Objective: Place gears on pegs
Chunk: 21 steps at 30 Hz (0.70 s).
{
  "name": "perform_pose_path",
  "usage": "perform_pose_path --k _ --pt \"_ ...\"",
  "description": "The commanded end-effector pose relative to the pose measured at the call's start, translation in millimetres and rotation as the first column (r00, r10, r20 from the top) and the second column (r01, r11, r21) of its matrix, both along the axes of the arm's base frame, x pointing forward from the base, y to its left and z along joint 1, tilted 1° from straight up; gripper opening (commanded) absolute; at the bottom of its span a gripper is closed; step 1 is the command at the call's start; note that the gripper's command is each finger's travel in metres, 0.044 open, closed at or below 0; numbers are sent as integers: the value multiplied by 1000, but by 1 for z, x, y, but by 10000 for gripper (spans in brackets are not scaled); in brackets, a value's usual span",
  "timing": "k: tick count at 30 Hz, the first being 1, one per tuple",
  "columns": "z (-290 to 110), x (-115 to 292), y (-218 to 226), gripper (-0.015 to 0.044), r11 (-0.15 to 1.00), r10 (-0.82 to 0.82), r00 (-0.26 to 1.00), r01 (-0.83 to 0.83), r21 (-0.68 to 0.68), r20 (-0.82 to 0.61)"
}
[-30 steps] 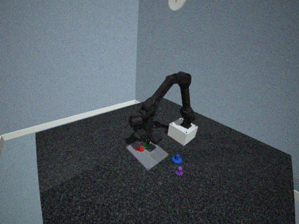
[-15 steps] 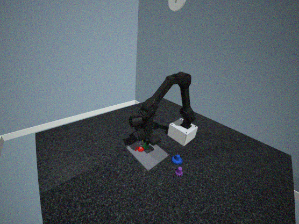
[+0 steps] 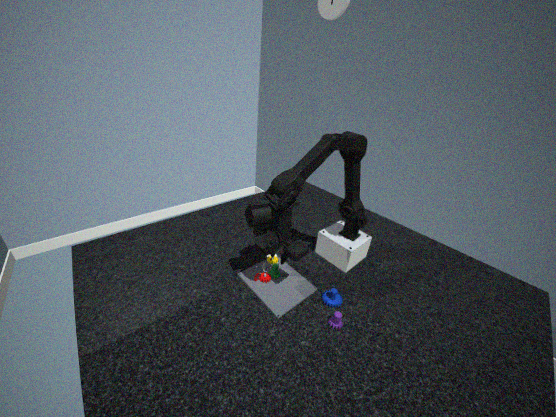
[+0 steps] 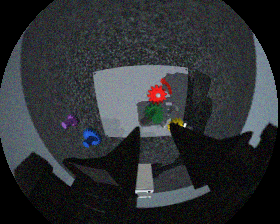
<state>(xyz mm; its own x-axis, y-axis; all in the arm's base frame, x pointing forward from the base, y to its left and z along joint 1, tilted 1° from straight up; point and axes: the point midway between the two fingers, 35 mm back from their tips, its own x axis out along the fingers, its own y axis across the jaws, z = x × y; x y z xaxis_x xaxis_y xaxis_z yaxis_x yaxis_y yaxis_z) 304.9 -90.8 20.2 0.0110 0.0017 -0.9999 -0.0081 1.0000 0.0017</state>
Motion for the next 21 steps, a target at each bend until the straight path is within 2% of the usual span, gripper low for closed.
perform_pose_path --k 1,7,8,14,21 --pt "-1 13 40 271 999 39 999 -39 4 -1" --pt "-1 18 135 429 995 96 995 -96 10 1" --pt "-1 16 151 440 994 105 994 -105 11 1" --pt "-1 -7 230 440 988 153 988 -153 17 0" --pt "-10 -9 236 440 987 157 988 -157 17 0"
